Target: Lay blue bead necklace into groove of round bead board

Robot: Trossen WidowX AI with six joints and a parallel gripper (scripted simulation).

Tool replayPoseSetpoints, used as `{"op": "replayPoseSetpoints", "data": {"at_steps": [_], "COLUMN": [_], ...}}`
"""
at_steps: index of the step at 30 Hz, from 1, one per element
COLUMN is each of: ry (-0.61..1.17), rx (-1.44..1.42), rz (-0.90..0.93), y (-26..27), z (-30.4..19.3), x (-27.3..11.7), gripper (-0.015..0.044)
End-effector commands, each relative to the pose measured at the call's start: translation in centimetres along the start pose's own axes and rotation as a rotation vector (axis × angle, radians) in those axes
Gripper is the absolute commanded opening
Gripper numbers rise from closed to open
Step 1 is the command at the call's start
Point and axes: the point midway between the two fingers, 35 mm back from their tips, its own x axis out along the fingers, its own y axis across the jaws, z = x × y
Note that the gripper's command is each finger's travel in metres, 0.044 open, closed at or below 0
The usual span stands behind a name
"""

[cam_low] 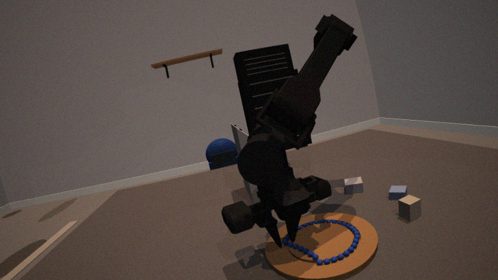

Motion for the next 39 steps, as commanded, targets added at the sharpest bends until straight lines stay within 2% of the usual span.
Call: {"op": "replayPoseSetpoints", "data": {"at_steps": [1,2,39], "ry": [-0.001,-0.001,-0.001], "rx": [0.0,0.0,0.0], "rz": [-0.001,-0.001,-0.001], "y": [-0.03,-0.03,-0.03], "z": [0.04,0.04,0.04], "x": [-0.09,-0.09,-0.09], "gripper": [0.0015,0.0,0.0]}}
